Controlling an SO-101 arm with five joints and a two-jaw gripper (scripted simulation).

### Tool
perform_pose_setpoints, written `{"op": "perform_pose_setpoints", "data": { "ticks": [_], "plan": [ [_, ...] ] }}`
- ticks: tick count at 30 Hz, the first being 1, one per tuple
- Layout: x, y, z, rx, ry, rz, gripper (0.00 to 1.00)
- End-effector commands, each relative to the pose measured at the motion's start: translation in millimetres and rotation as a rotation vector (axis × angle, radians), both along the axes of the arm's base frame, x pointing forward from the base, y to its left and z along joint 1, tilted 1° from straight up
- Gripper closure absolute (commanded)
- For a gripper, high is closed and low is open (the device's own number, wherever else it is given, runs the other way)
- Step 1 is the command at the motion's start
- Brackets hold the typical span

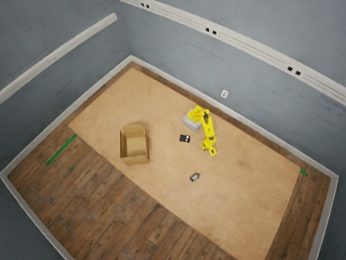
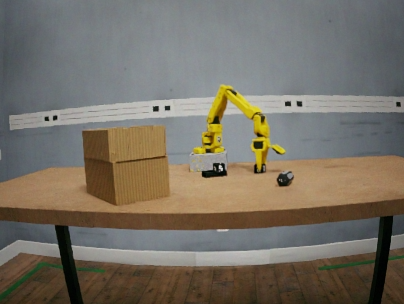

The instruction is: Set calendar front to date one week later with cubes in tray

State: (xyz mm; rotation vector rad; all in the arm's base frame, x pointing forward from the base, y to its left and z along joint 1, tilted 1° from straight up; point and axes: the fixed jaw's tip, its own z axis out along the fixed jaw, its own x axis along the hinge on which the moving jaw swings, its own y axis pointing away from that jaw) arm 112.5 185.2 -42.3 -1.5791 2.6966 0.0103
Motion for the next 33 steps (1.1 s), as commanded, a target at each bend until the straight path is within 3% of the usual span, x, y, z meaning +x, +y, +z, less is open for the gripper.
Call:
{"op": "perform_pose_setpoints", "data": {
  "ticks": [1,12,33],
  "plan": [
    [-0.9,-5.4,-5.0,-0.019,0.015,-0.005,1.0],
    [-0.9,-4.7,-0.7,-0.019,0.015,-0.005,1.0],
    [-4.8,-2.5,44.4,-0.02,0.015,-0.005,1.0]
  ]
}}
